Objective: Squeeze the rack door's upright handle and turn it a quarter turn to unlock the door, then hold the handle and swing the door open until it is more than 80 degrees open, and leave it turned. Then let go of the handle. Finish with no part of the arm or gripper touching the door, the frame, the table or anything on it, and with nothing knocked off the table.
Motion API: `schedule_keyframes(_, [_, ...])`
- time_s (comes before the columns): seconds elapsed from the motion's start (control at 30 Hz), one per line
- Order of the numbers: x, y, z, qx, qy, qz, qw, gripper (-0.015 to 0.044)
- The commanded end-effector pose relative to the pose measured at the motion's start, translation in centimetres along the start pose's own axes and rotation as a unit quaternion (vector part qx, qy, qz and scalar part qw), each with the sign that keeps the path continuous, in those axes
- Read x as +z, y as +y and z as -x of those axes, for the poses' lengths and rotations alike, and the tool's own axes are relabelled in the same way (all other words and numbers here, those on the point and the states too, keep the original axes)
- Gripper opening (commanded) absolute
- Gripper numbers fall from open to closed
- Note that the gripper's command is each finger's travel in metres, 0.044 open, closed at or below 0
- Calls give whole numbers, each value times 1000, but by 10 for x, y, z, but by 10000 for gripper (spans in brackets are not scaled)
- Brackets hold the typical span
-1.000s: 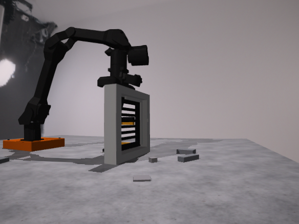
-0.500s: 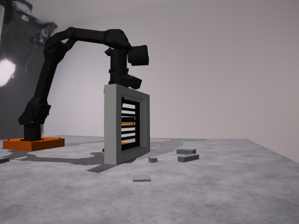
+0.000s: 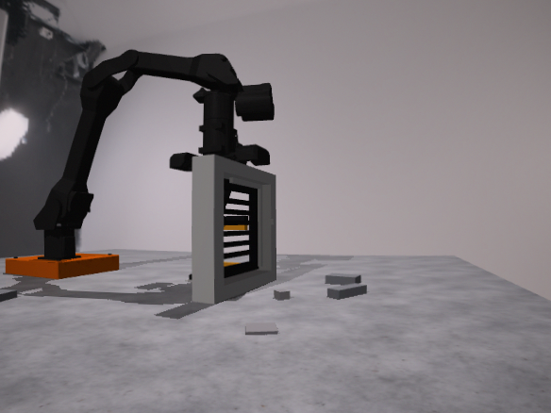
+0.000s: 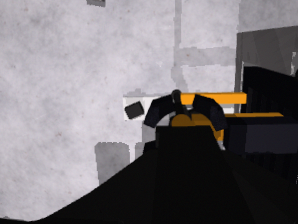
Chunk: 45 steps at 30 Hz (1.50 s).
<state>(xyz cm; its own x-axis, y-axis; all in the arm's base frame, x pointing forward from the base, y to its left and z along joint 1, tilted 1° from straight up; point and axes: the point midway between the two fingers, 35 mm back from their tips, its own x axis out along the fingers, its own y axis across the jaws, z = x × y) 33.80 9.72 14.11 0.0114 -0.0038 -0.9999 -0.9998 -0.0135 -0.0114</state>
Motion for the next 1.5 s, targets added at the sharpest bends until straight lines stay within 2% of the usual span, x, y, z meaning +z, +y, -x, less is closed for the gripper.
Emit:
schedule_keyframes(0.0, [0, 0, 0, 0, 0, 119, 993, 17])
schedule_keyframes(0.1, [0, 0, 0, 0, 0, 176, 984, 17])
schedule_keyframes(0.5, [0, 0, 0, 0, 0, 180, 984, 17])
schedule_keyframes(0.83, [0, 0, 0, 0, 0, 180, 984, 279])
schedule_keyframes(0.9, [0, 0, 0, 0, 0, 176, 984, 289])
schedule_keyframes(1.2, [0, 0, 0, 0, 0, -29, 1000, 289])
schedule_keyframes(1.47, [0, 0, 0, 0, 0, -226, 974, 289])
